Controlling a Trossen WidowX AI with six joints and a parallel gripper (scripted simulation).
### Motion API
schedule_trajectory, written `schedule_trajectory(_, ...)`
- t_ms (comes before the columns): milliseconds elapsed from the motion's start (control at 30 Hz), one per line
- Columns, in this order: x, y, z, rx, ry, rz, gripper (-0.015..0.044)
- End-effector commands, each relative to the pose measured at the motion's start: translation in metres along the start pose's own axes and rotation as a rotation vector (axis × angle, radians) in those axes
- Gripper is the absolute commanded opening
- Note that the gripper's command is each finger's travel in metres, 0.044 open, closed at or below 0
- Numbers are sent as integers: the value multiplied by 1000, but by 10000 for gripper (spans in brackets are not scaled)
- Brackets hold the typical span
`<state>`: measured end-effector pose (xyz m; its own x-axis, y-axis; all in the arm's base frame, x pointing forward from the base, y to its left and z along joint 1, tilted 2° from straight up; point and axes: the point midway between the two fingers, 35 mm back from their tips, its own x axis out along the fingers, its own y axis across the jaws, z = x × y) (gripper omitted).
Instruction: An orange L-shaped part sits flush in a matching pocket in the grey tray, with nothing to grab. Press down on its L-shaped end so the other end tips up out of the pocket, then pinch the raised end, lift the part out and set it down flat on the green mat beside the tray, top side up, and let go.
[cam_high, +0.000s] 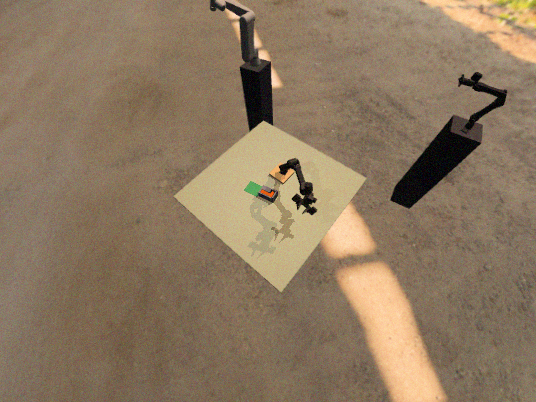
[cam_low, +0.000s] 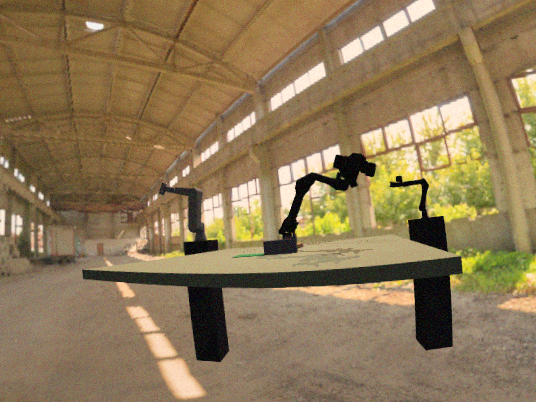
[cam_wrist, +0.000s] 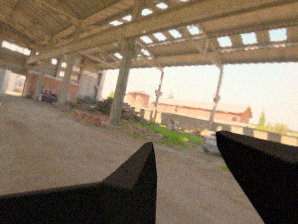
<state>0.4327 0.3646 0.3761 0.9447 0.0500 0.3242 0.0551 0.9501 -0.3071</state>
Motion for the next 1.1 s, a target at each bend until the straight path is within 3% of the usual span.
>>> schedule_trajectory(0, 23, -23, -67, -120, 211, 179, 180)
schedule_trajectory(533, -5, -86, -175, -130, 701, 372, 180)
schedule_trajectory(1067, -114, -174, -243, 51, 1347, 409, 180)
